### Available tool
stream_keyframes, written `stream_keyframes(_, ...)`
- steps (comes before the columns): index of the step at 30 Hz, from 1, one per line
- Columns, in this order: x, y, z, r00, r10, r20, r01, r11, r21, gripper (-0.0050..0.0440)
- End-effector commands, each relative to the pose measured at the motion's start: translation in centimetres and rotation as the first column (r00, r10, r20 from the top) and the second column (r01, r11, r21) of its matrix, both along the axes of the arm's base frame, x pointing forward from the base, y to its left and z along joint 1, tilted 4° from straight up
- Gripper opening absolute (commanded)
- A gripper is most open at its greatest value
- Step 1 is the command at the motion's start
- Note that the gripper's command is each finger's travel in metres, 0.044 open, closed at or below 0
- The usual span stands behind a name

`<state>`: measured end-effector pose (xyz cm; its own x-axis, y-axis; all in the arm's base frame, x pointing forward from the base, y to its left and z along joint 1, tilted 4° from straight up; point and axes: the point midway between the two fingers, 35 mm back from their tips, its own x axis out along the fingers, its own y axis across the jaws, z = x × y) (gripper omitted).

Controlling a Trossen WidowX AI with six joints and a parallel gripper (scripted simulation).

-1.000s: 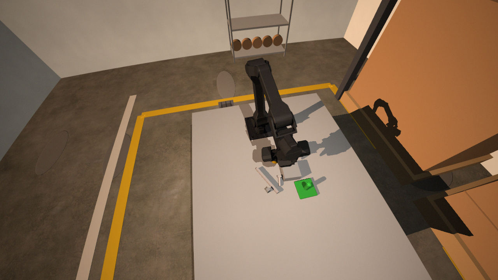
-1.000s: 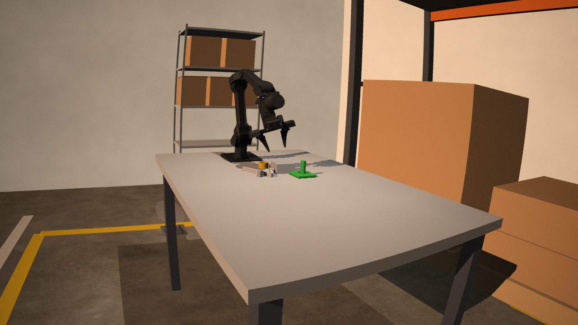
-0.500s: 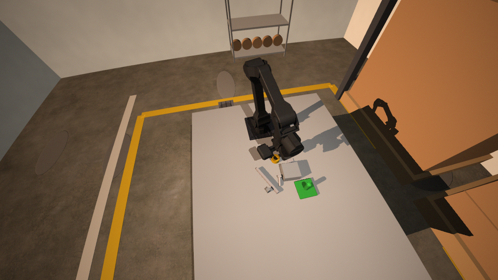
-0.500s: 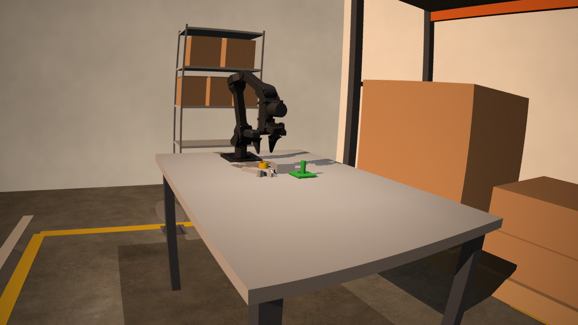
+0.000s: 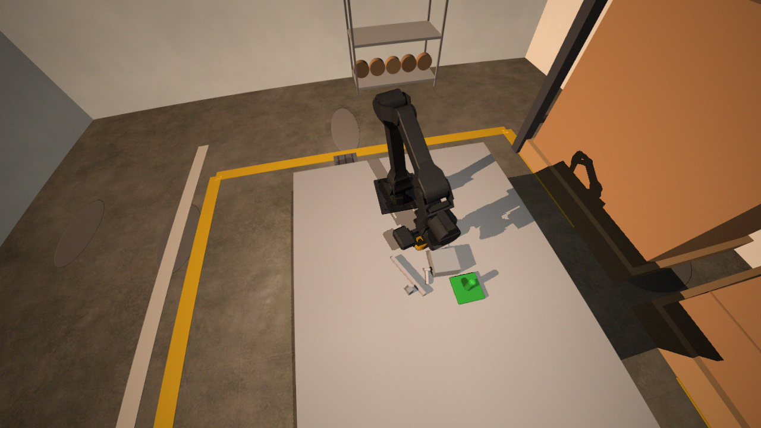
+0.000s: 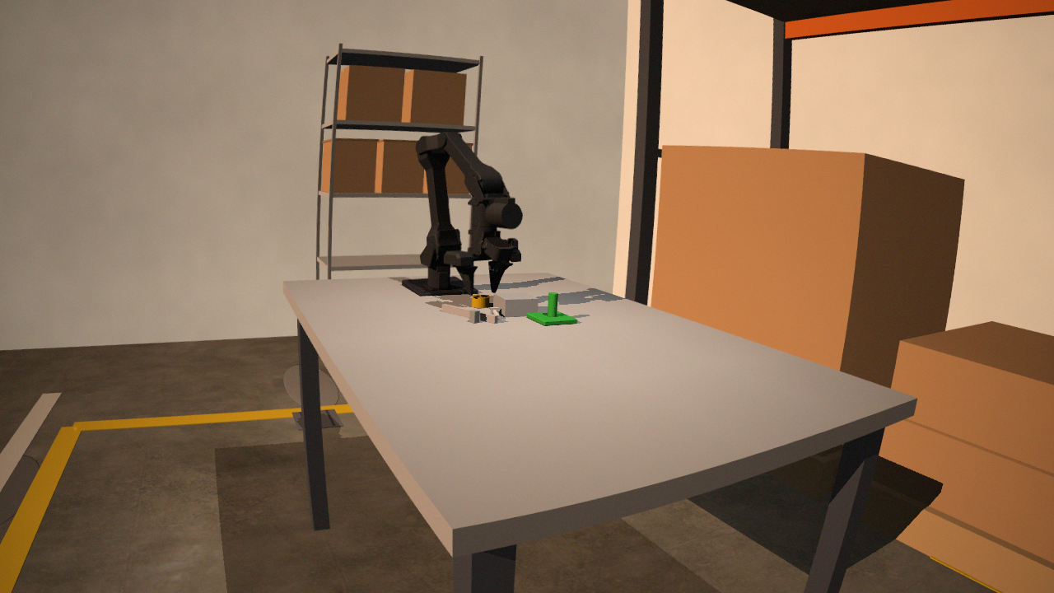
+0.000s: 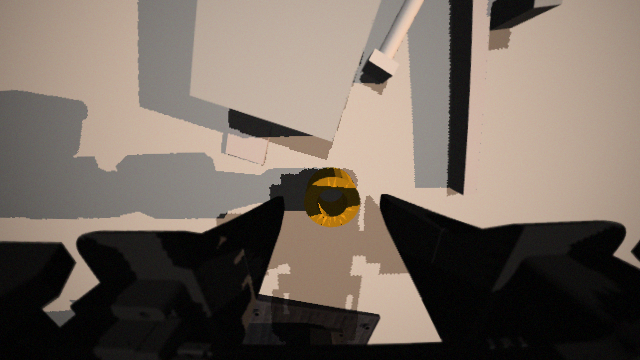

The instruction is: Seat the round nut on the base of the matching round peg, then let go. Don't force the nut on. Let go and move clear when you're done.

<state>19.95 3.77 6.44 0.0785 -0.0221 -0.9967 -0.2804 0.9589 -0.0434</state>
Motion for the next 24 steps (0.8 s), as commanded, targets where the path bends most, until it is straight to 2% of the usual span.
stream_keyframes(1, 0.0, -0.1, -0.7, 1.0, 0.005, -0.002, -0.005, 1.0, -0.005, 0.032)
stream_keyframes(13, 0.1, -0.1, -1.9, 1.0, 0.005, -0.002, -0.005, 1.0, -0.005, 0.032)
stream_keyframes(16, 0.1, -0.1, -1.9, 1.0, 0.005, -0.002, -0.005, 1.0, -0.005, 0.0248)
stream_keyframes(24, 0.1, -0.1, -1.9, 1.0, 0.005, -0.002, -0.005, 1.0, -0.005, 0.0195)
